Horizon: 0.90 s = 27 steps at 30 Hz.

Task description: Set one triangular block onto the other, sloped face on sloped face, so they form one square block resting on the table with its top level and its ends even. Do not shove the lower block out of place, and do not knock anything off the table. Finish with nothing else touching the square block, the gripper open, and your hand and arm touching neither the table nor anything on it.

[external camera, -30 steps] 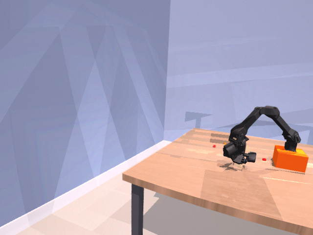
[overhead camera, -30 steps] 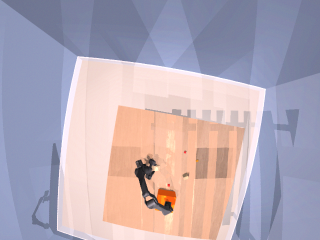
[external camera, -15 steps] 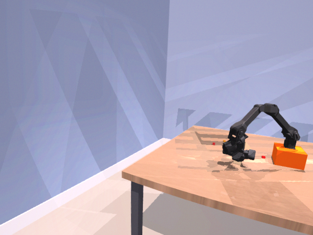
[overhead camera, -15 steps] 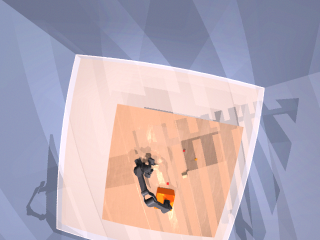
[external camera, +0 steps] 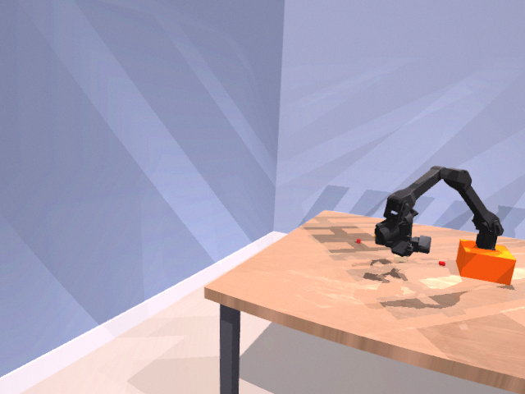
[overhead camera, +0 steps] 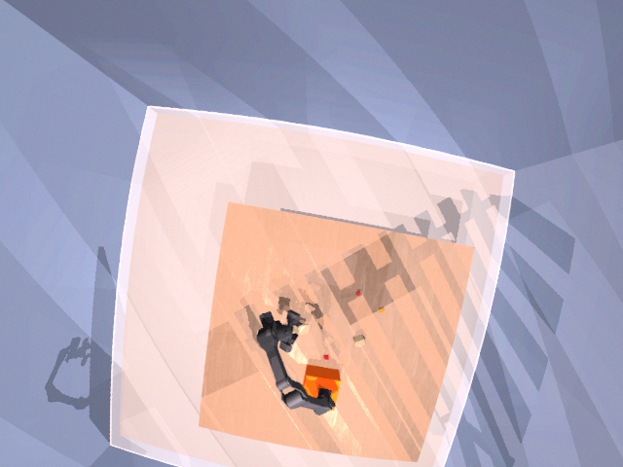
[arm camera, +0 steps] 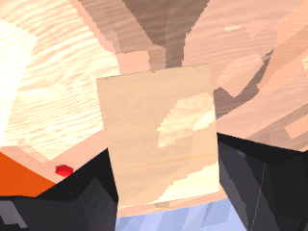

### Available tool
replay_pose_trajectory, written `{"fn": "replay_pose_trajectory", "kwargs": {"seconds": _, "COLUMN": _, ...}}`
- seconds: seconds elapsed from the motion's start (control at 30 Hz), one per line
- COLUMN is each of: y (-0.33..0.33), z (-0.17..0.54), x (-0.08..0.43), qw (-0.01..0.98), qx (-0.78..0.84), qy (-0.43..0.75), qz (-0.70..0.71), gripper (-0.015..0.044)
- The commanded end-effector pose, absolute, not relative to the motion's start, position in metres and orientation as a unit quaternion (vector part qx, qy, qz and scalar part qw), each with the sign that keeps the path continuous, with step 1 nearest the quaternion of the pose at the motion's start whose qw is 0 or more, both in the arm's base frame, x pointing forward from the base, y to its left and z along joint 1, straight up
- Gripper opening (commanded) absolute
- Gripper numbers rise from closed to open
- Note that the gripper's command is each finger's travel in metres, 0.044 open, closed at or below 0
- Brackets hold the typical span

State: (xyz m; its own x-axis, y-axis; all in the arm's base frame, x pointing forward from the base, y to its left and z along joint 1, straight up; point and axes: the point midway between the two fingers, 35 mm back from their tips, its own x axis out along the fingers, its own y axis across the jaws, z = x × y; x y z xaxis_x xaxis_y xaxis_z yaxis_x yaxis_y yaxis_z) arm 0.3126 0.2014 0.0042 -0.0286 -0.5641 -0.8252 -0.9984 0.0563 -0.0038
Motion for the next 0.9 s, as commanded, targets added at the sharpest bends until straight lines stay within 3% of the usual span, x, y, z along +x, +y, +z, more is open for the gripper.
{"fn": "replay_pose_trajectory", "kwargs": {"seconds": 0.0, "y": 0.202, "z": 0.032, "x": 0.313, "qw": 0.348, "qx": -0.608, "qy": 0.638, "qz": 0.319, "gripper": 0.0000}}
{"fn": "replay_pose_trajectory", "kwargs": {"seconds": 0.67, "y": 0.200, "z": 0.045, "x": 0.311, "qw": 0.346, "qx": -0.607, "qy": 0.641, "qz": 0.318, "gripper": 0.0000}}
{"fn": "replay_pose_trajectory", "kwargs": {"seconds": 0.87, "y": 0.197, "z": 0.044, "x": 0.311, "qw": 0.414, "qx": -0.562, "qy": 0.648, "qz": 0.303, "gripper": 0.0000}}
